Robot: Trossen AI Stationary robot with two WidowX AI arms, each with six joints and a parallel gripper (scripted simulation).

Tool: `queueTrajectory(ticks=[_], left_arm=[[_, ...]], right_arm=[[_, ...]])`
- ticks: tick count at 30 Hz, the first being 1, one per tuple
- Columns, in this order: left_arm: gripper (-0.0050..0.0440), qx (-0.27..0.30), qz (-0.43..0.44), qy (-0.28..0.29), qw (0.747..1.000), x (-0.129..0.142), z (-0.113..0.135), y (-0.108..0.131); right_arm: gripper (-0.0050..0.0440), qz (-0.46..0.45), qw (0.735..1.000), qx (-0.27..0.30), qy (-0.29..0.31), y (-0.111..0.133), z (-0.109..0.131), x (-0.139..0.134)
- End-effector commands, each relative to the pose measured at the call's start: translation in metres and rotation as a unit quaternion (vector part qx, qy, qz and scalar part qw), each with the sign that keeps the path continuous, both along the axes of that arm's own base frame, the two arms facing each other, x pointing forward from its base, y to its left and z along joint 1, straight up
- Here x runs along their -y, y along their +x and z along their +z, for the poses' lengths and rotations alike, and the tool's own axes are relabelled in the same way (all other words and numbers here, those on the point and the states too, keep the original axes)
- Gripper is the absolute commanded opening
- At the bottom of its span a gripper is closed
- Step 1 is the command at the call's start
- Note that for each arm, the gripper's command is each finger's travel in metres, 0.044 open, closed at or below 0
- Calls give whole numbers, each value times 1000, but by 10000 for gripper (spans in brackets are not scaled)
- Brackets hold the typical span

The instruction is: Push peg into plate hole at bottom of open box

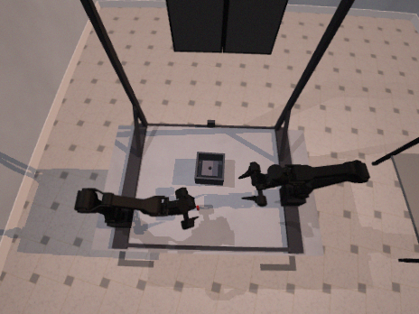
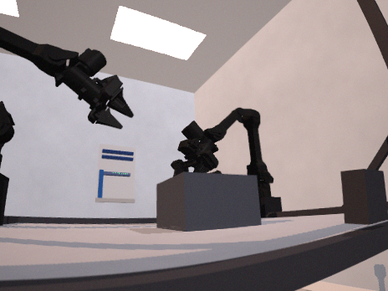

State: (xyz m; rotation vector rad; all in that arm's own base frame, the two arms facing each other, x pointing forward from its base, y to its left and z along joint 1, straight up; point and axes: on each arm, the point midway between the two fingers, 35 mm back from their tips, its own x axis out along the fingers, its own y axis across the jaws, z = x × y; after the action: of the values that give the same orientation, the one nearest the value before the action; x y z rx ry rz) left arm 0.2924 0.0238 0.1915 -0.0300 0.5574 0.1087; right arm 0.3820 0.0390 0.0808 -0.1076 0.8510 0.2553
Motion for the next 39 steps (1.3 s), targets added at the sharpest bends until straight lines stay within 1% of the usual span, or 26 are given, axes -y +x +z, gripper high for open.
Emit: queueTrajectory(ticks=[1,7,11,17,28,29,30,32,35,36,39], left_arm=[[440,8,1,0,1000,0,5,1],[440,8,1,0,1000,0,5,1],[440,8,1,0,1000,0,5,1],[440,8,1,0,1000,0,5,1],[440,8,1,0,1000,0,5,1],[440,8,1,0,1000,0,5,1],[440,8,1,0,1000,0,5,1],[440,8,1,0,1000,0,5,1],[440,8,1,0,1000,0,5,1],[440,8,1,0,1000,0,5,1],[440,8,1,0,1000,0,5,1]], right_arm=[[440,-19,999,-40,-10,8,8,-4],[440,-45,992,-111,-26,9,10,-9],[440,-56,985,-160,-38,1,8,-9],[440,-61,983,-168,-41,1,8,-9],[440,-60,984,-165,-40,1,11,-9],[416,-60,984,-165,-40,1,11,-9],[392,-60,983,-171,-41,0,4,-10],[392,-60,983,-171,-41,0,4,-10],[320,-59,982,-177,-43,0,-10,-13],[296,-44,982,-177,-43,1,-16,-17],[224,-21,983,-175,-47,3,-21,-17]])
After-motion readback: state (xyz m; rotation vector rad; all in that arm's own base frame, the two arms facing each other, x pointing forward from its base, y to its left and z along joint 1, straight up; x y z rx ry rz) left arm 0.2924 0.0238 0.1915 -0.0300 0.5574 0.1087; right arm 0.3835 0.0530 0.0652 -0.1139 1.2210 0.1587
